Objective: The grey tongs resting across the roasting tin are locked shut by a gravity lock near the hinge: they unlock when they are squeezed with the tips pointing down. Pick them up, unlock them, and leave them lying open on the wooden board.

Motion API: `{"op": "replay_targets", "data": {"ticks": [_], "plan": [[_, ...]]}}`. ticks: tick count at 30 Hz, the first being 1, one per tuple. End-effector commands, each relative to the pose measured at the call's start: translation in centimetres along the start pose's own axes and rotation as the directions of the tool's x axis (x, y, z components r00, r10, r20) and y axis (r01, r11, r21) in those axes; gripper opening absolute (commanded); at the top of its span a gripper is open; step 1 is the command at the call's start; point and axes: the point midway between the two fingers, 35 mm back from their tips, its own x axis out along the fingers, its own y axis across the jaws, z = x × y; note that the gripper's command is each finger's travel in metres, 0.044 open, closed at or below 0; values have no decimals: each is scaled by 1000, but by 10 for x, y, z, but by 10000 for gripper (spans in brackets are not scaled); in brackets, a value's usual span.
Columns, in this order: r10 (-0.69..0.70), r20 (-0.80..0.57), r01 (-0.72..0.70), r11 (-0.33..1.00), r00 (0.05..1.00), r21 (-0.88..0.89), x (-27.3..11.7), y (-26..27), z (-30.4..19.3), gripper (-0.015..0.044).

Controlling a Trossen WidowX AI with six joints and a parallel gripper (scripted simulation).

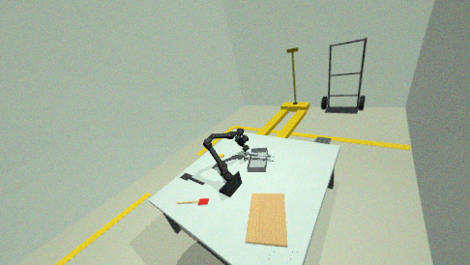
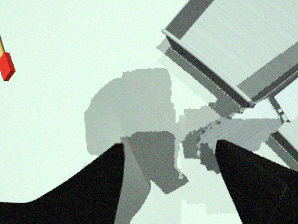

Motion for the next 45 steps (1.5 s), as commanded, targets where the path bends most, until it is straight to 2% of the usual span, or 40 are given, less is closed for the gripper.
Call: {"op": "replay_targets", "data": {"ticks": [1, 6, 11, 28, 45], "plan": [[-7, 43, -3, 973, 999, 233, -6, -52, 33, 260], [-12, 74, -25, 878, 997, 477, -13, -107, 54, 260], [27, 122, -111, 632, 992, 767, -22, -182, 73, 260], [27, 122, -112, 620, 992, 776, -17, -176, 75, 260], [23, 121, -109, 621, 992, 776, 9, -176, 80, 260]]}}
